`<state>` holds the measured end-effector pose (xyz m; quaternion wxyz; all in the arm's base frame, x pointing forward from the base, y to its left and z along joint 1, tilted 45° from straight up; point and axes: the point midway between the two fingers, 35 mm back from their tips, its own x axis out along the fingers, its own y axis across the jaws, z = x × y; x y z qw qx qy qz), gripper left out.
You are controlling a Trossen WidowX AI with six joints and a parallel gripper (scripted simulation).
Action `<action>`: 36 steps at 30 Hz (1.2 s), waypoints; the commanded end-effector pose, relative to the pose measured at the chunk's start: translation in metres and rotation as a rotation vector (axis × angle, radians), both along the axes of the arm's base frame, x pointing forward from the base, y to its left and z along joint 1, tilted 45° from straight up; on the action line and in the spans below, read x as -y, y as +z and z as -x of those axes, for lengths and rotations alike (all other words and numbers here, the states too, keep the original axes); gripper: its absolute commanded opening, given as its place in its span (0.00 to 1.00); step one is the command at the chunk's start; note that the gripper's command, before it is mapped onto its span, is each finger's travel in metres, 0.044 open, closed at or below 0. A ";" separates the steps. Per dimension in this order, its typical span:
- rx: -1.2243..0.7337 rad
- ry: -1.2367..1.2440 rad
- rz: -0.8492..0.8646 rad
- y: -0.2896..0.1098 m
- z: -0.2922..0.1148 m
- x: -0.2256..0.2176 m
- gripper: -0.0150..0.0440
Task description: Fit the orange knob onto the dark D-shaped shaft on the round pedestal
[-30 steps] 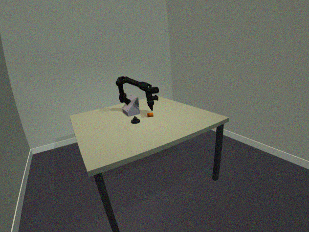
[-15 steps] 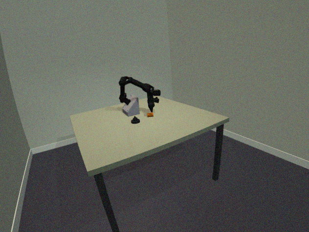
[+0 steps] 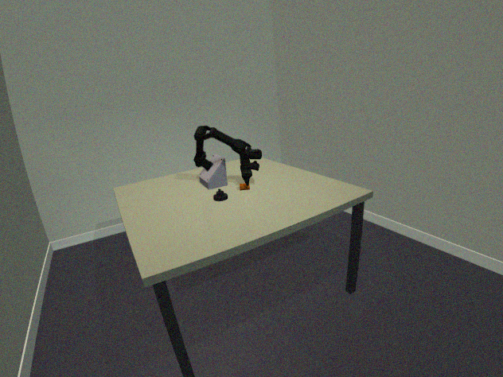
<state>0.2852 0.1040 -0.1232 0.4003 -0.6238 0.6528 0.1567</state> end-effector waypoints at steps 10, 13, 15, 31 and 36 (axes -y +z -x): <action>-0.006 0.002 0.009 -0.016 0.000 0.018 1.00; -0.005 0.002 0.010 -0.020 0.000 0.022 1.00; -0.005 0.002 0.010 -0.021 0.000 0.023 1.00; -0.005 0.002 0.010 -0.021 0.000 0.023 0.66; -0.005 0.002 0.010 -0.021 0.000 0.023 0.63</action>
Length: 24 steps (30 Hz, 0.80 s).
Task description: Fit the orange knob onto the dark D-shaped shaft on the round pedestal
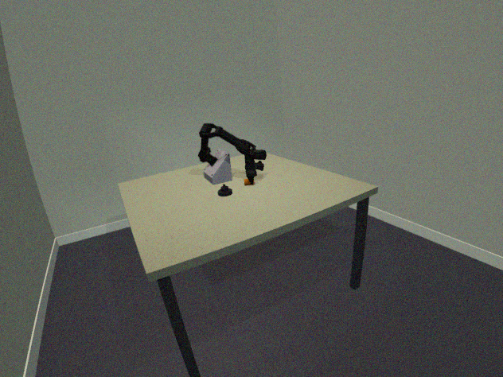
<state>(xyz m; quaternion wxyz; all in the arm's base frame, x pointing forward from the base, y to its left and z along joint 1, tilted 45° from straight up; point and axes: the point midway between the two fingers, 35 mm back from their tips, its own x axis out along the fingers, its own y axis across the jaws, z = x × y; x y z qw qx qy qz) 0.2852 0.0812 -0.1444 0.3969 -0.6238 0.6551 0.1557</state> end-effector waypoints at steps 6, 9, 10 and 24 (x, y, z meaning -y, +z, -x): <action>0.000 0.004 0.004 0.000 0.000 0.001 0.56; 0.000 0.004 0.004 0.000 0.000 0.001 0.56; 0.000 0.005 0.001 0.000 0.000 0.001 0.56; 0.037 0.067 -0.212 0.013 0.004 0.002 0.56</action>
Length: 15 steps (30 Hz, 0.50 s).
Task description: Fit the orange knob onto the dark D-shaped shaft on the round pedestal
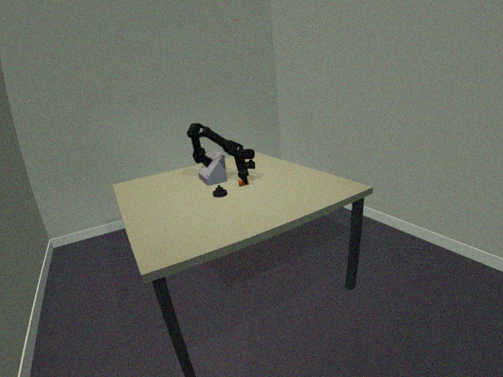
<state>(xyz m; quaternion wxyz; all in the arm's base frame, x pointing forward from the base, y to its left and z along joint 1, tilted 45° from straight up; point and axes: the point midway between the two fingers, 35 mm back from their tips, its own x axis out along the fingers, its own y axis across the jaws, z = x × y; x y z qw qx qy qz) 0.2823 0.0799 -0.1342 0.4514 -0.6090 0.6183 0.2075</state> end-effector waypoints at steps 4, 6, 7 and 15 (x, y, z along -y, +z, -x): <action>0.017 0.036 -0.116 0.007 0.003 0.002 0.56; 0.022 0.046 -0.147 0.009 0.004 0.003 0.56; 0.025 0.051 -0.162 0.010 0.004 0.004 0.56; 0.045 0.089 -0.284 0.017 0.007 0.007 0.56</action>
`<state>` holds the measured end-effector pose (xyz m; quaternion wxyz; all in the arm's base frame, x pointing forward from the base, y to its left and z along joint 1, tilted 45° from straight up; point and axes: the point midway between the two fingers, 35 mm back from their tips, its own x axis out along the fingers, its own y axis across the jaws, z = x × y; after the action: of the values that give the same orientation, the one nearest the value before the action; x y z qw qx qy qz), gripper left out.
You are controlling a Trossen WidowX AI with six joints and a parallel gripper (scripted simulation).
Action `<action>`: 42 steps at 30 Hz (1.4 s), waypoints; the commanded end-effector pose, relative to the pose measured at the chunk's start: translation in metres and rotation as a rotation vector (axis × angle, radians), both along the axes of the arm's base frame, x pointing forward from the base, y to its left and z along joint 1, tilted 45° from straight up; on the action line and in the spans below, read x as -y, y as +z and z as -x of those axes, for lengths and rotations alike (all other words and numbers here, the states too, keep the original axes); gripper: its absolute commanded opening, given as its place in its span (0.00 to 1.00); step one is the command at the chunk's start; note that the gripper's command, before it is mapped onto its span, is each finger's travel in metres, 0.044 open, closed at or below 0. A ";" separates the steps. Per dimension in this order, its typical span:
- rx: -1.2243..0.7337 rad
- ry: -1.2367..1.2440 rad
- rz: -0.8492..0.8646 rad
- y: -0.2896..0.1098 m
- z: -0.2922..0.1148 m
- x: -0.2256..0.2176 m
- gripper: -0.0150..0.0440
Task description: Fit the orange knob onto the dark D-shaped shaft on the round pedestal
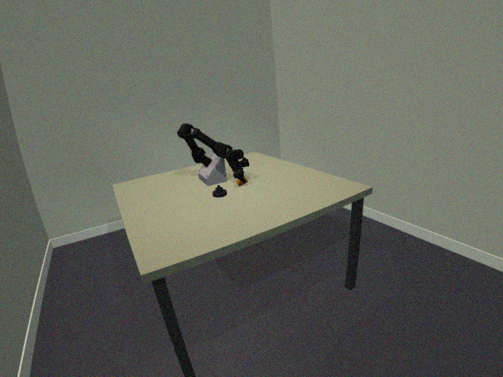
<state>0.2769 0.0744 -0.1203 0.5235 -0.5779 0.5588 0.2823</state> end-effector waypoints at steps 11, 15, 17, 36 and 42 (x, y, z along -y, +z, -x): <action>0.035 0.068 -0.214 0.011 0.006 0.009 0.56; 0.044 0.086 -0.271 0.014 0.007 0.011 0.56; 0.049 0.095 -0.300 0.015 0.008 0.013 0.56; 0.093 0.177 -0.563 0.025 0.015 0.028 0.56; 0.107 0.202 -0.644 0.027 0.017 0.033 0.56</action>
<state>0.2621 0.0447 -0.0942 0.6690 -0.4591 0.3691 0.4533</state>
